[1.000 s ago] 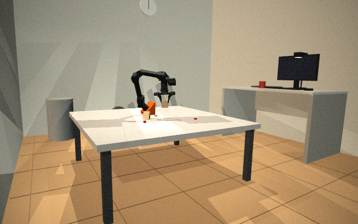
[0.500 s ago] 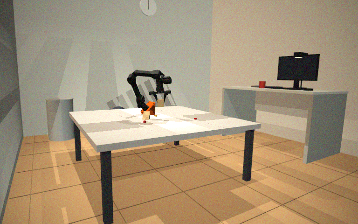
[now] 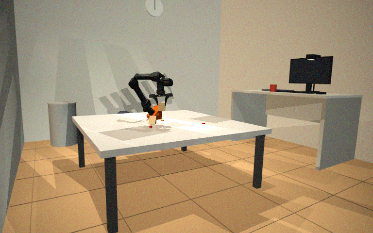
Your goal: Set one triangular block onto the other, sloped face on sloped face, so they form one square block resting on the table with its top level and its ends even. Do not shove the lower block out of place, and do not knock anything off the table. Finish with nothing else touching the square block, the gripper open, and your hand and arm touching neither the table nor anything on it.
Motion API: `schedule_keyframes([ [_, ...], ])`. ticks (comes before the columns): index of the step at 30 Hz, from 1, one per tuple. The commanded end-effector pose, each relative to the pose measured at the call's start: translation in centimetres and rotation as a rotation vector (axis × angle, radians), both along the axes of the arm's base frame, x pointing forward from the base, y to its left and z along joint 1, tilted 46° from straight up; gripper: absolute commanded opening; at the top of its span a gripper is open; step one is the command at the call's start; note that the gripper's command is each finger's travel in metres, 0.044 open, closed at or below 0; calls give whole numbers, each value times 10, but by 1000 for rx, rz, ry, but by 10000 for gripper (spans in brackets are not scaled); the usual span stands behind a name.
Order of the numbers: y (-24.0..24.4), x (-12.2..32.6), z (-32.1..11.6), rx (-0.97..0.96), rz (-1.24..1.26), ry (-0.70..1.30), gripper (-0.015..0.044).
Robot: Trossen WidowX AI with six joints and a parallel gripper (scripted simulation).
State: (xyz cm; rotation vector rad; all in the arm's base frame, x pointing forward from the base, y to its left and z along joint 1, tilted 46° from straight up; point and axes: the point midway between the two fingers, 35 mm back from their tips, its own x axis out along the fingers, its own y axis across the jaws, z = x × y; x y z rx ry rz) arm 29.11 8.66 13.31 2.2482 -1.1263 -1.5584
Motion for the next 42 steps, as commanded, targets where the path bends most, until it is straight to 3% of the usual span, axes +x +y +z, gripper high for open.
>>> schedule_keyframes([
  [1, -11, 4, 21, -3, 14, -22, 0],
  [21, -59, 2, 76, -55, 34, -35, 0],
  [42, -101, -13, 12, -39, -108, 12, 0],
])
